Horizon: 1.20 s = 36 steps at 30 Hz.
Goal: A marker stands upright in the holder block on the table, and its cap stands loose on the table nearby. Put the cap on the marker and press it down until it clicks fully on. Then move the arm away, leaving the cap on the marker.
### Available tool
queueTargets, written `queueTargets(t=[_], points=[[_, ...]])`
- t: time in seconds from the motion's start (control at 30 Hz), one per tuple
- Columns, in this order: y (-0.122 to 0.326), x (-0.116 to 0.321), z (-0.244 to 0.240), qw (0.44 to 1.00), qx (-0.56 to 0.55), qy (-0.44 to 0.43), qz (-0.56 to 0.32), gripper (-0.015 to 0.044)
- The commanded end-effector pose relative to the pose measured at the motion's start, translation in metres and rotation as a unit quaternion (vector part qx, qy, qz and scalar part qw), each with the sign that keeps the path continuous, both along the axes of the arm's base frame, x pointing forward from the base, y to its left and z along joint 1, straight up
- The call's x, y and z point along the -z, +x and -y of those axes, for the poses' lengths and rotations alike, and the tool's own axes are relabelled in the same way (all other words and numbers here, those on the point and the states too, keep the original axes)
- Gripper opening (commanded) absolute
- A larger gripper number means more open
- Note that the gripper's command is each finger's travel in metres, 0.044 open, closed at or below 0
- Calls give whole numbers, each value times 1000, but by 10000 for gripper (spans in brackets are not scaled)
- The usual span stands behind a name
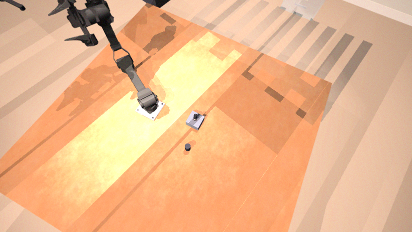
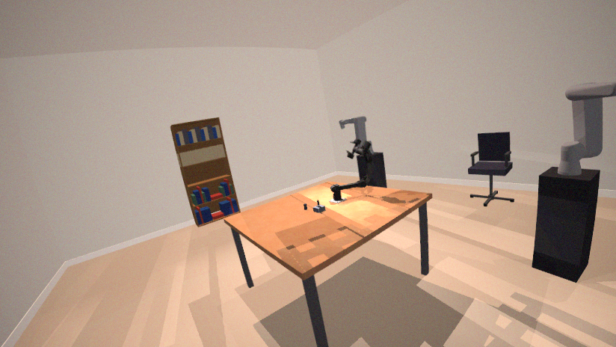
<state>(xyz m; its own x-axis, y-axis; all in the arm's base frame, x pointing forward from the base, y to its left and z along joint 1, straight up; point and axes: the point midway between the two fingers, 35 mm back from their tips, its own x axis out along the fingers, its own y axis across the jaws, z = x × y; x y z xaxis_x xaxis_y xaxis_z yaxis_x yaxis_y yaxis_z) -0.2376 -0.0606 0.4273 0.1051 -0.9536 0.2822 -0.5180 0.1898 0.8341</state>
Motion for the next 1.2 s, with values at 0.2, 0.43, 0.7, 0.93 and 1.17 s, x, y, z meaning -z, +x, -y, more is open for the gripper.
queueTargets(t=[0.2, 0.43, 0.7, 0.93, 1.17], points=[[77, -42, 15, 994, -57, -6, -94, 240], [174, -57, 35, 959, -117, 2, -257, 240], [293, -40, 50, 874, -202, 16, -441, 240], [387, 7, 53, 761, -284, 33, -583, 240], [464, 79, 45, 611, -375, 58, -695, 240]])
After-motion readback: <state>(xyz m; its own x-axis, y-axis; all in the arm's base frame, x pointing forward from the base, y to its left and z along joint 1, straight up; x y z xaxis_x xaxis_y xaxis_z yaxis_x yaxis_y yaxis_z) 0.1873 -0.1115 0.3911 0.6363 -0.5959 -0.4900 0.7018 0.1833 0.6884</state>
